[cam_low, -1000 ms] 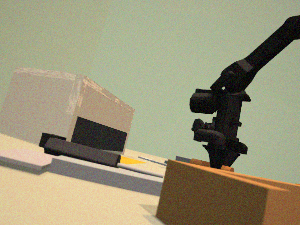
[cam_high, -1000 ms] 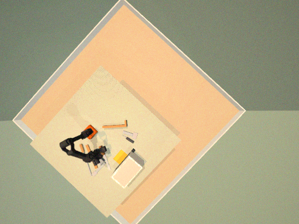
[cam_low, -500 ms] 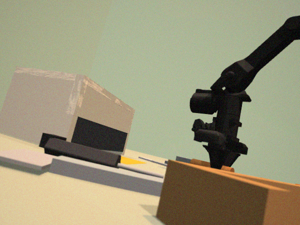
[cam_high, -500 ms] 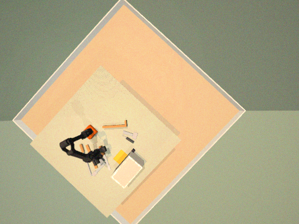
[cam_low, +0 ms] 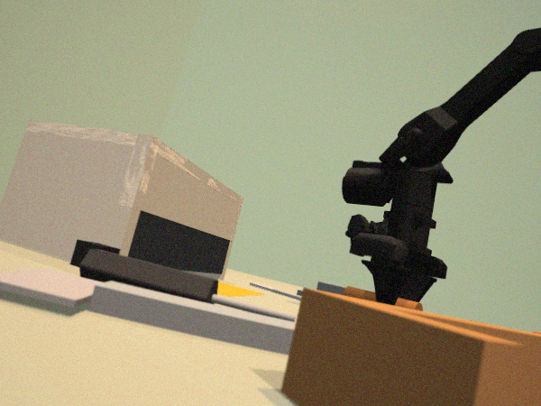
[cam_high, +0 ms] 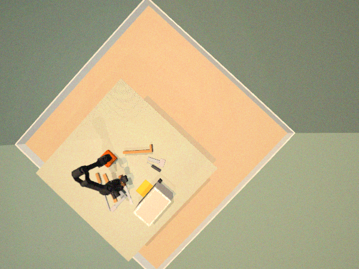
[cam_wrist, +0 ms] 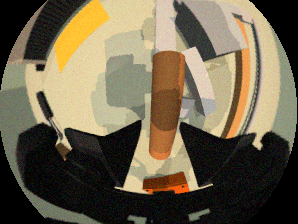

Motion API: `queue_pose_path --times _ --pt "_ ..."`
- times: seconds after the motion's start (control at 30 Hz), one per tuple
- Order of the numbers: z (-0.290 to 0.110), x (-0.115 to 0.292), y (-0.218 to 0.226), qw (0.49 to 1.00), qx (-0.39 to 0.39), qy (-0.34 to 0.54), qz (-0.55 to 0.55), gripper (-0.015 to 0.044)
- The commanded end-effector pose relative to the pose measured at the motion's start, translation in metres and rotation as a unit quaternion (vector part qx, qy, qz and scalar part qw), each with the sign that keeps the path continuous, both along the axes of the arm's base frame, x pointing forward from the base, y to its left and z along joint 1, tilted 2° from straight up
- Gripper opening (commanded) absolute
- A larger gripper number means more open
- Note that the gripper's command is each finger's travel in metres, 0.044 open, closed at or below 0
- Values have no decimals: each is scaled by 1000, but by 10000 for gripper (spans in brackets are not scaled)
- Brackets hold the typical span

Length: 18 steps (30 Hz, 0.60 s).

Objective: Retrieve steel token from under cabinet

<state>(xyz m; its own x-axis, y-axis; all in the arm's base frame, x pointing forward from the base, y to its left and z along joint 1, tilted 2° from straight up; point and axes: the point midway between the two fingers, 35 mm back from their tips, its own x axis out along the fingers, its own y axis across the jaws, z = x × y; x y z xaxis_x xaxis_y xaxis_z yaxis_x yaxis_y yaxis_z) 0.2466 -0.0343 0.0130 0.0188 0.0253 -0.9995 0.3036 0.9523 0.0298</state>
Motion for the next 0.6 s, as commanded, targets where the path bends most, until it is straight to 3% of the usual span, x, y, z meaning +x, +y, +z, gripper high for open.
queue_pose_path --times 0.0,0.57 --pt "1 0 0 1000 -1 0 0 270" --pt "50 -2 -1 1000 -1 0 -1 270"
